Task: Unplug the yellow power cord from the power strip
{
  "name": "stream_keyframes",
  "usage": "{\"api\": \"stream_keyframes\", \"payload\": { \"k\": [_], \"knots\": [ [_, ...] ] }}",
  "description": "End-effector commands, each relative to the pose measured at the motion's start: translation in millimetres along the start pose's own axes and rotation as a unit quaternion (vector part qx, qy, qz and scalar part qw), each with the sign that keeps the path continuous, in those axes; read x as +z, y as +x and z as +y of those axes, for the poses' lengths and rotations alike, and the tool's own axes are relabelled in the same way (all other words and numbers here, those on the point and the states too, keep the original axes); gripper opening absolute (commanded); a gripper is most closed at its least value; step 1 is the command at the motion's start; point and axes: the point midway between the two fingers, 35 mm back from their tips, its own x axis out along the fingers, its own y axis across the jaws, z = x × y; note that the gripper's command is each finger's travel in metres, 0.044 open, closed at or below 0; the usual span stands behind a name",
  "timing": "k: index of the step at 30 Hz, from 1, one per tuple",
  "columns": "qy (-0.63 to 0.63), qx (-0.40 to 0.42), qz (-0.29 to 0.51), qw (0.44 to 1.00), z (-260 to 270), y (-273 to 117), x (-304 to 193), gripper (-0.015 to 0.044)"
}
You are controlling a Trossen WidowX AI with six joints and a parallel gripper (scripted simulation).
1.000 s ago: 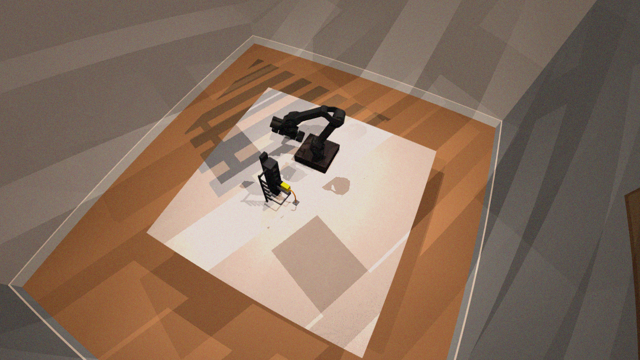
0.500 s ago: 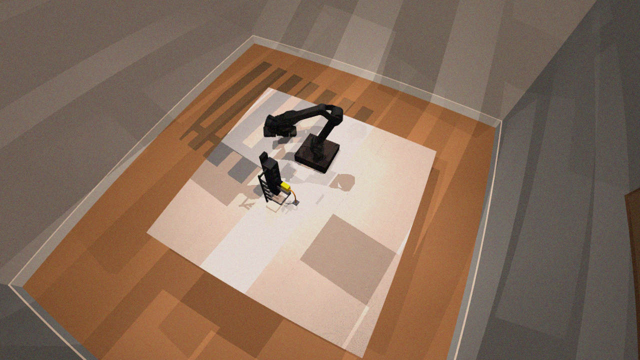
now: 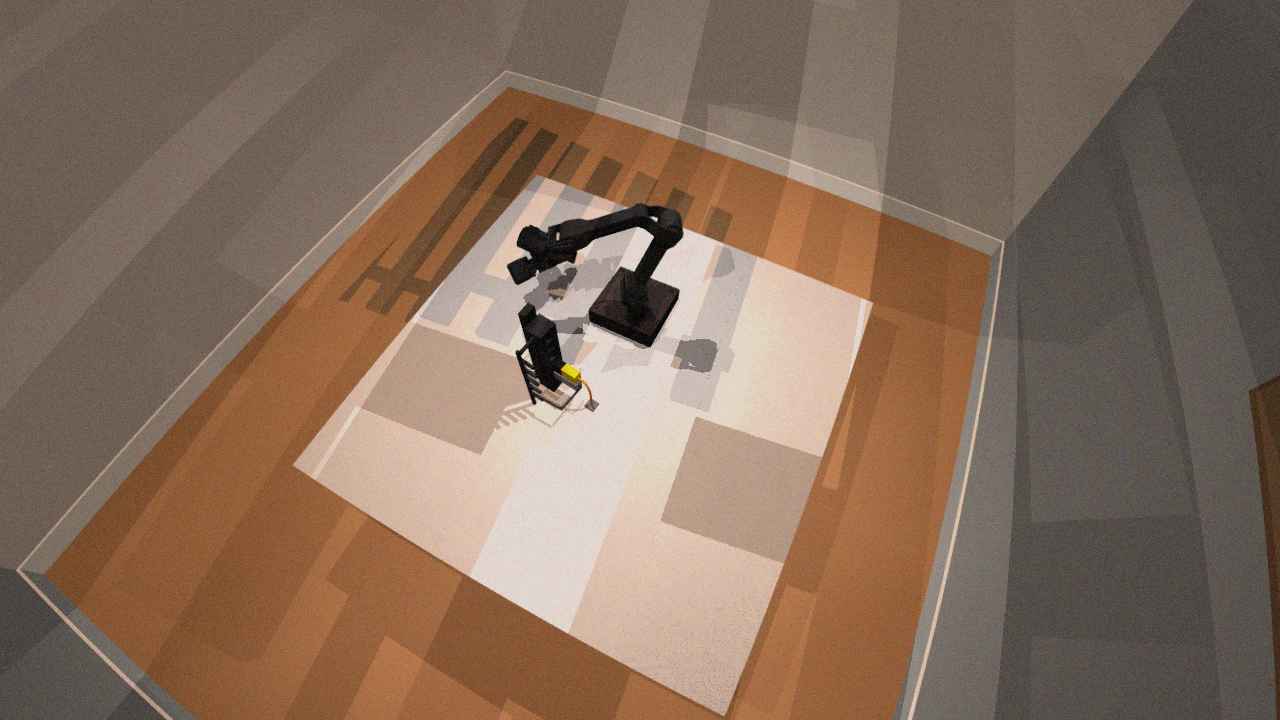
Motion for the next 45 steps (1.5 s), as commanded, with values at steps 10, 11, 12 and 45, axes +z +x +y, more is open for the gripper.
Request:
{"api": "stream_keyframes", "payload": {
  "k": [10, 11, 12, 45],
  "knots": [
    [-0.207, 0.112, -0.067, 0.970, 77, -33, 25, 0.0160],
    [-0.222, 0.119, -0.073, 0.965, 83, -36, 26, 0.0160],
    [-0.236, 0.126, -0.080, 0.960, 88, -39, 27, 0.0160],
    [-0.582, 0.351, -0.258, 0.687, 246, -187, -31, 0.0160]
  ]
}}
